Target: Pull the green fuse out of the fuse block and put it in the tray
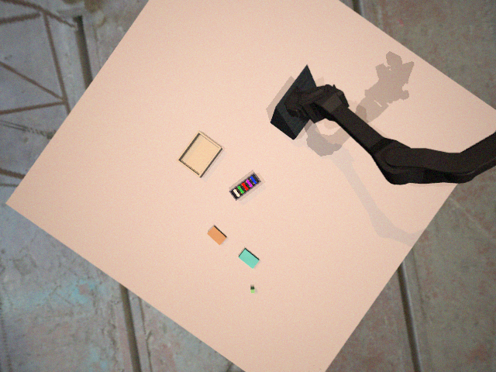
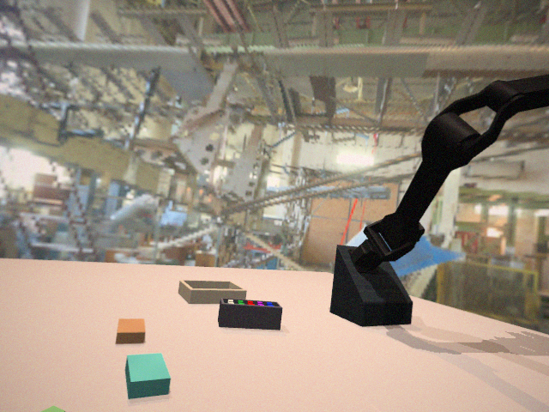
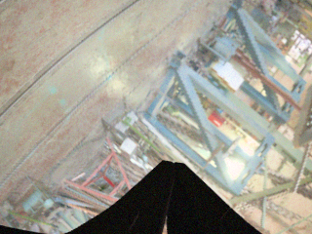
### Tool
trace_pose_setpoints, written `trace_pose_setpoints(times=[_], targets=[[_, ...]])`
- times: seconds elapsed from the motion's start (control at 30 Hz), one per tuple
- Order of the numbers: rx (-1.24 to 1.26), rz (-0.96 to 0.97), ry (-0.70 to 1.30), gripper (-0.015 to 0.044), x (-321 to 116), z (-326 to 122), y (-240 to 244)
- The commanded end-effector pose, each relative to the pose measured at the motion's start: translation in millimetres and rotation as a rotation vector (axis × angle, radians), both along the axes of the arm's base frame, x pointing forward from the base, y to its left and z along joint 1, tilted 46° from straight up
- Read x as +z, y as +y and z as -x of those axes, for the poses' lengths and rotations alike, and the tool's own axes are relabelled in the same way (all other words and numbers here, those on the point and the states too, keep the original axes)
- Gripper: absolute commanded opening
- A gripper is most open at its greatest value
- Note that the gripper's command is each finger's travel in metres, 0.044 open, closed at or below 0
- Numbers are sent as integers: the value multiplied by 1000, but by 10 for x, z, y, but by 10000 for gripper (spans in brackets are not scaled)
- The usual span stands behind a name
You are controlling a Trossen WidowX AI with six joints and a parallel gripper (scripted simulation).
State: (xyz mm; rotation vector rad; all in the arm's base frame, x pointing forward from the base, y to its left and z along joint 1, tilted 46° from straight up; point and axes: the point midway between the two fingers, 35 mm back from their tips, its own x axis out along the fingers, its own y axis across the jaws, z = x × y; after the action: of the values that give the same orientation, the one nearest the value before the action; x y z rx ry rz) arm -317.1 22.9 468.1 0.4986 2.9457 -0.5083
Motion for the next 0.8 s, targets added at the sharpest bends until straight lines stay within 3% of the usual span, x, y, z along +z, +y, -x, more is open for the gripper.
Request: trace_pose_setpoints(times=[0.0,0.07,0.47,0.77], targets=[[9,0,-3,26,-6,1,-24],[83,2,-24,68,-54,-3,-212],[424,397,-149,68,-570,59,-1562],[583,750,-433,68,-1139,-350,-2691]])
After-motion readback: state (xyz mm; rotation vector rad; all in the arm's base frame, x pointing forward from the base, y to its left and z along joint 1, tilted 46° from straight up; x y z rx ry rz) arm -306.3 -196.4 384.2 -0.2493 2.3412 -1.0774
